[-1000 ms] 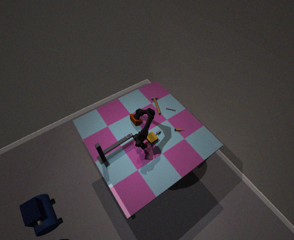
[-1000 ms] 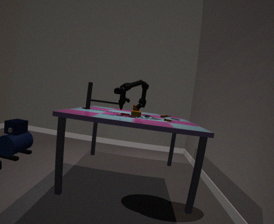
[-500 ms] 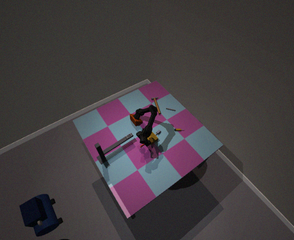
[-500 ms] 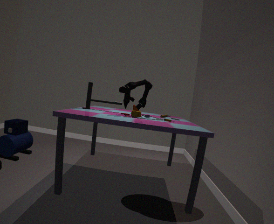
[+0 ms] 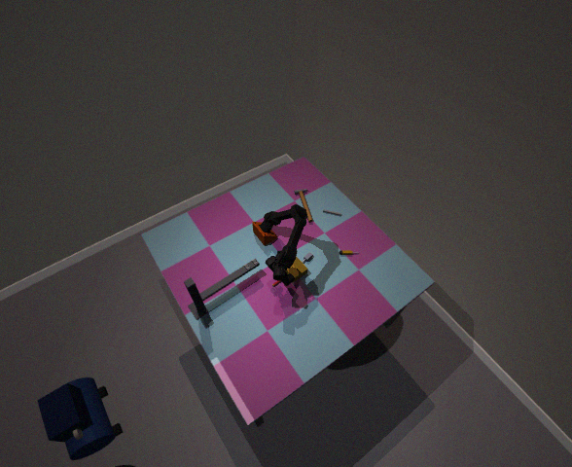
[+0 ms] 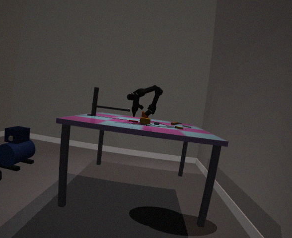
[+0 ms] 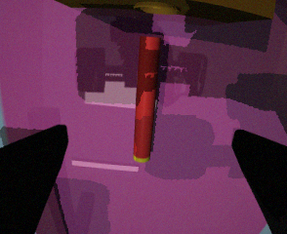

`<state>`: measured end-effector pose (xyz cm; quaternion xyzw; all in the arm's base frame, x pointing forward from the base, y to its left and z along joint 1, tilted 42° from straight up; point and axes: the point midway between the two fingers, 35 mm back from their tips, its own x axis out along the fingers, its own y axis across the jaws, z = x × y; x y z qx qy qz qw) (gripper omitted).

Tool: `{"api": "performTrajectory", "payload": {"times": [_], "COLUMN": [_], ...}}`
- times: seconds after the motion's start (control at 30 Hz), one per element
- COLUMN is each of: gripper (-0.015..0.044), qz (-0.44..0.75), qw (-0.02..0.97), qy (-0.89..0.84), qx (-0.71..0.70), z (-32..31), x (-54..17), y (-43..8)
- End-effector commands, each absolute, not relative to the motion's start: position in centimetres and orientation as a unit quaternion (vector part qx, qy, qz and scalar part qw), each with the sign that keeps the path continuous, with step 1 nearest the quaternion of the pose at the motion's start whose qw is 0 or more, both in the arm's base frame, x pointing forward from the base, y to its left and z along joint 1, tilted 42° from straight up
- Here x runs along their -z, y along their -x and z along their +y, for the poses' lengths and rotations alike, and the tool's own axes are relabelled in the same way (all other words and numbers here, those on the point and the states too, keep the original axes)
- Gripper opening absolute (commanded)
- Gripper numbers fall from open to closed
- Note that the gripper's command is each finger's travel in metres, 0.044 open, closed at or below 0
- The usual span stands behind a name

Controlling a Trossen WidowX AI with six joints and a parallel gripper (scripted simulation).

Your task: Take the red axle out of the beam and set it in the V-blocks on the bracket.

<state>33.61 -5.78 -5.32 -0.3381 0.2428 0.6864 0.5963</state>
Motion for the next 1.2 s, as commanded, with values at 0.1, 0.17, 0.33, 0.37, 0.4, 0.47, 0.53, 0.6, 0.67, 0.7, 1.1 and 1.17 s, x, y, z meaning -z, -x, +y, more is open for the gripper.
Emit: {"api": "performTrajectory", "payload": {"times": [0.1,0.17,0.33,0.37,0.4,0.47,0.53,0.6,0.67,0.7,1.1,1.17], "gripper": [0.044,0.044,0.044,0.044,0.044,0.044,0.044,0.044,0.044,0.044,0.0361,0.0309], "qz": [0.244,0.244,0.244,0.244,0.244,0.244,0.244,0.244,0.244,0.244,0.242,0.242], "qw": [0.599,0.599,0.599,0.599,0.599,0.599,0.599,0.599,0.599,0.599,0.596,0.596], "qy": [0.334,0.334,0.334,0.334,0.334,0.334,0.334,0.334,0.334,0.334,0.337,0.337], "qx": [-0.685,-0.685,-0.685,-0.685,-0.685,-0.685,-0.685,-0.686,-0.686,-0.686,-0.688,-0.688], "z": [-5.0,-4.8,-4.2,-4.1,-4.0,-3.8,-3.6,-3.3,-3.1,-3.0,-2.5,-2.5], "x": [6.3,6.5,7.1,7.3,7.4,7.6,7.9,8.1,8.3,8.4,8.9,8.9], "y": [-33.5,-33.5,-33.4,-33.4,-33.4,-33.4,-33.3,-33.3,-33.3,-33.2,-33.2,-33.2]}}
